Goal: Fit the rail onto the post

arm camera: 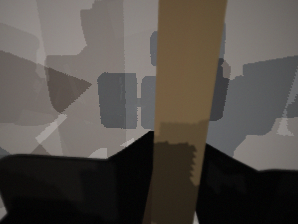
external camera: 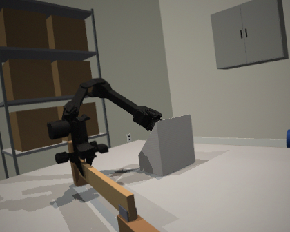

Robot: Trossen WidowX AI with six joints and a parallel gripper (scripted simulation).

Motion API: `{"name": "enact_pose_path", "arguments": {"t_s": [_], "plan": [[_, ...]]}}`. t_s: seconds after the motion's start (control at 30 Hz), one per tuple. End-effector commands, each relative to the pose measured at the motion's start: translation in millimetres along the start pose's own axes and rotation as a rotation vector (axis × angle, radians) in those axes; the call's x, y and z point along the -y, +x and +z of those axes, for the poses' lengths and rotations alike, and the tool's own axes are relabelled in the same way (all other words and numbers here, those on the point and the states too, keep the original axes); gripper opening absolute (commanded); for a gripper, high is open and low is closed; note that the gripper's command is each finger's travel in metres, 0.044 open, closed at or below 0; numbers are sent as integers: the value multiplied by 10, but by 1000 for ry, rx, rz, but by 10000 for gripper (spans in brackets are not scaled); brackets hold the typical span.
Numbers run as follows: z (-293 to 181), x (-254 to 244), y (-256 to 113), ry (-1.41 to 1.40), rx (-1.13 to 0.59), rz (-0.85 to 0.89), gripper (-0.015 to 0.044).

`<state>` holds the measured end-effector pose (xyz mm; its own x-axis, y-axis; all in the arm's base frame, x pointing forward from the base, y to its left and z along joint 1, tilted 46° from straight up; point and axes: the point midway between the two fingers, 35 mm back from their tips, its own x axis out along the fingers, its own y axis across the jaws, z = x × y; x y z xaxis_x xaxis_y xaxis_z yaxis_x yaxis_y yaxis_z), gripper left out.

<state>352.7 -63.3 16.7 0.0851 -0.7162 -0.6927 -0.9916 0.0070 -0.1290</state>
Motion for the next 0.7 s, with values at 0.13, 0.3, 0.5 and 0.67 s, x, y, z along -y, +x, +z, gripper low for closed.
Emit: {"name": "enact_pose_path", "arguments": {"t_s": [0.13,0.3,0.5,0.67], "plan": [[-42,8,-8,0,-3,-4,0],[-58,8,-10,0,-3,-4,0],[-77,8,-13,0,-4,-4,0],[-92,8,-16,0,-4,-4,0]]}}
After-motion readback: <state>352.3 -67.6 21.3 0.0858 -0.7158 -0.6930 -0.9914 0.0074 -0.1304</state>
